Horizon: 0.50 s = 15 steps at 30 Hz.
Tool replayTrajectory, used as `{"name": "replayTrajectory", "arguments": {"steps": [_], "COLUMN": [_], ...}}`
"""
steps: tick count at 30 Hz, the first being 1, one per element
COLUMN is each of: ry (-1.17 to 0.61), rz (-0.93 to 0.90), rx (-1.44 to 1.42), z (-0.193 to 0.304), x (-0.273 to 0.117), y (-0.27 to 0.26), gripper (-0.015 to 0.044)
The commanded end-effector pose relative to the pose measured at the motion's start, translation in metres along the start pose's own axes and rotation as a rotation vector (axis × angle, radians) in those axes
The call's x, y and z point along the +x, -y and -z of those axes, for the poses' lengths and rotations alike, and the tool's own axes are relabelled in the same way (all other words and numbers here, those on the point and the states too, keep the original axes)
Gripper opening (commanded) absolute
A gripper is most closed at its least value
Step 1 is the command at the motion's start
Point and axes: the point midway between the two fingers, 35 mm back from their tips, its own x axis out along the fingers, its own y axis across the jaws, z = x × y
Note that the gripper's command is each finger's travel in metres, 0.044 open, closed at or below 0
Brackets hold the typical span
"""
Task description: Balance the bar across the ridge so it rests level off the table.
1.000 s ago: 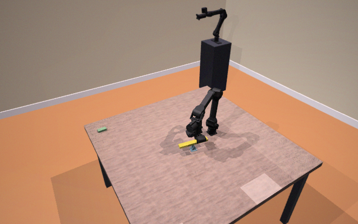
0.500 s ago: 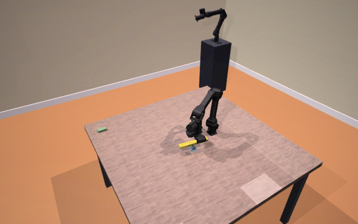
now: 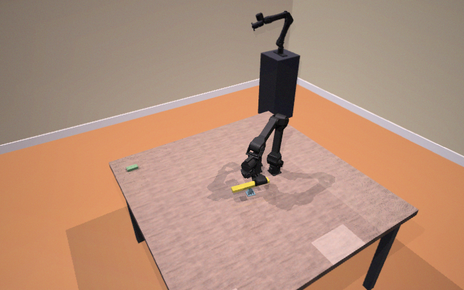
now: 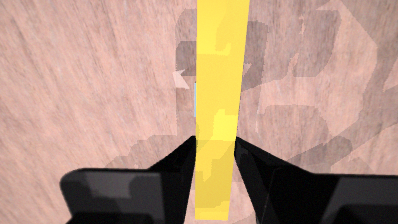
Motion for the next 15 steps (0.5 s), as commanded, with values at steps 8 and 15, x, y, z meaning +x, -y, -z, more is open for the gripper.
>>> {"name": "replayTrajectory", "arguments": {"steps": [8, 15], "ry": [-0.006, -0.006], "rz": [-0.002, -0.002], "rx": [-0.004, -0.004], "z": [0.0009, 0.0009], "x": [0.0023, 0.0028], "y": [-0.0002, -0.0002], "gripper": [0.0000, 0.0000]}}
